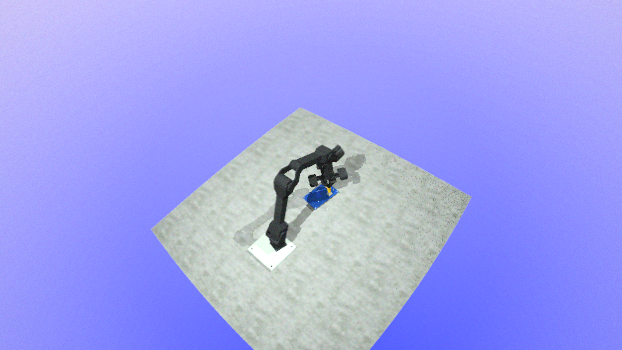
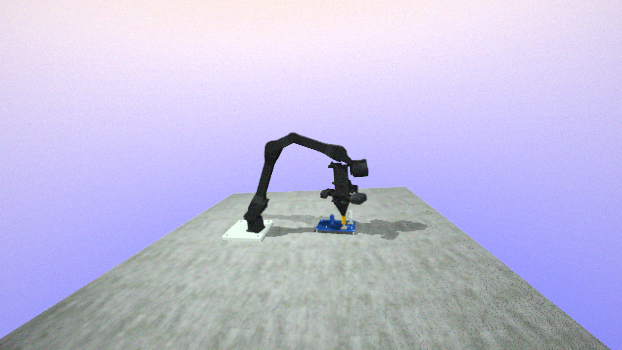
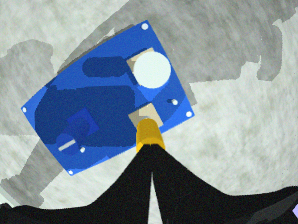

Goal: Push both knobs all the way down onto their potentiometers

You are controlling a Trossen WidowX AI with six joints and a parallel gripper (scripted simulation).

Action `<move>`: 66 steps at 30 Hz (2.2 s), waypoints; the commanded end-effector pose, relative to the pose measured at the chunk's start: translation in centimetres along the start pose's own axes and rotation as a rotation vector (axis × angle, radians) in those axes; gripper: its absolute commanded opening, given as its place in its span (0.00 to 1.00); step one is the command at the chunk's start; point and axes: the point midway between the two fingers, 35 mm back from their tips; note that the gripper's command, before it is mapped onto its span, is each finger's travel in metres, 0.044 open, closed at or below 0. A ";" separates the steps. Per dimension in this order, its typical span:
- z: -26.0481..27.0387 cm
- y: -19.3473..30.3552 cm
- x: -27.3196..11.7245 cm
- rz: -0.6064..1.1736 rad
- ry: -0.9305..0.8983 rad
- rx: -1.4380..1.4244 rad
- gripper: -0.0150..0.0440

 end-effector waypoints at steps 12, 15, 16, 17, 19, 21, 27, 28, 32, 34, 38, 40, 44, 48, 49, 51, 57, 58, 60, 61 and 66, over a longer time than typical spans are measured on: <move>-0.1 -0.1 1.5 0.010 -0.005 -0.003 0.25; -0.1 -0.1 1.5 0.010 -0.005 -0.003 0.25; -0.1 -0.1 1.5 0.010 -0.005 -0.003 0.25; -0.1 -0.1 1.5 0.010 -0.005 -0.003 0.25; -0.1 -0.1 1.6 0.010 -0.005 -0.003 0.25; -0.1 -0.1 1.8 0.010 -0.005 -0.003 0.25; -0.1 -0.1 1.9 0.010 -0.005 -0.003 0.25; -0.1 -0.1 1.9 0.010 -0.005 -0.003 0.25; -0.1 -0.1 1.9 0.010 -0.005 -0.003 0.25; -0.1 -0.1 2.0 0.010 -0.005 -0.003 0.25; -0.1 -0.1 2.3 0.010 -0.005 -0.003 0.25; -0.1 -0.1 2.3 0.010 -0.005 -0.003 0.25; -0.1 -0.1 2.3 0.010 -0.005 -0.003 0.25; -0.1 -0.1 2.3 0.010 -0.005 -0.003 0.25; -0.1 -0.1 2.4 0.010 -0.005 -0.003 0.25; -0.1 -0.1 2.5 0.010 -0.005 -0.003 0.25; -0.1 -0.1 2.6 0.010 -0.005 -0.003 0.25; -0.1 -0.1 2.6 0.010 -0.005 -0.003 0.25; -0.1 -0.1 2.6 0.010 -0.005 -0.003 0.25; -0.1 -0.1 2.6 0.010 -0.005 -0.003 0.25; -0.1 -0.1 2.9 0.010 -0.005 -0.003 0.25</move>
Point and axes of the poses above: the point midway between the two fingers, 35 mm back from their tips, its own x axis out along the fingers, its own z axis across the jaws, y = z × x, and after that the axes turned 15 degrees about x, right-handed
